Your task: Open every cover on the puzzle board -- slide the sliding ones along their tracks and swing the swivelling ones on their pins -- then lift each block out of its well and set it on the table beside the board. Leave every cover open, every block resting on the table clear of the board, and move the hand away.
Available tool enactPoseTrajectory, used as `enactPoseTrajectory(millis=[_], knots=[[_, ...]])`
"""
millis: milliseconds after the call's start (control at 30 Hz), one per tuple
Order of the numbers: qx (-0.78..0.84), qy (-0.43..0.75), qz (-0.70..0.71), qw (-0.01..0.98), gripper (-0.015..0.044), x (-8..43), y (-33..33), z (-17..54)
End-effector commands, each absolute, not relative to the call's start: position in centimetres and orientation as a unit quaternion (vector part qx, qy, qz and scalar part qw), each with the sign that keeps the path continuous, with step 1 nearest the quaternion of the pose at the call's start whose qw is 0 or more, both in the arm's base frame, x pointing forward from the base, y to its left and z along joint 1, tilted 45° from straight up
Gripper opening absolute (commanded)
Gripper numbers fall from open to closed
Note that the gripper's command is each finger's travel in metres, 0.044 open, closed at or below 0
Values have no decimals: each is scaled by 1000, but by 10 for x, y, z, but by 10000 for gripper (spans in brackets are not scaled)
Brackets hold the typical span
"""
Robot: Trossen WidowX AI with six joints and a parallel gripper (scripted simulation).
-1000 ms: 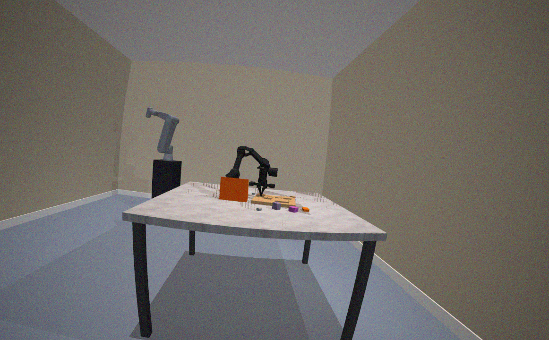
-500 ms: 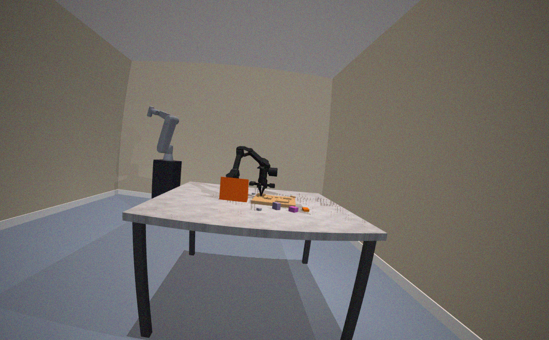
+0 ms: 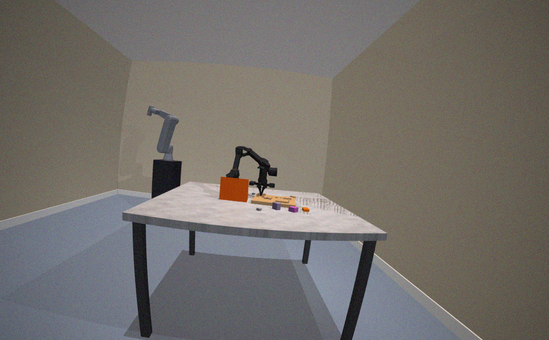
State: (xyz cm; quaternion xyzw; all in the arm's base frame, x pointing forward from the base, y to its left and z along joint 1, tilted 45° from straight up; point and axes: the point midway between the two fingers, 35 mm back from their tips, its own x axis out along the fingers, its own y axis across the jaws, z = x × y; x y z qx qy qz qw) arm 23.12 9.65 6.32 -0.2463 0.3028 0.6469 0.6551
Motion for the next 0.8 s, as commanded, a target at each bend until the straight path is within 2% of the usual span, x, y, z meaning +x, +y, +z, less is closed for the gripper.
enactPoseTrajectory(millis=[0,767], knots=[[-244,300,648,656,0,232,96,69],[-245,301,648,656,0,233,77,91]])
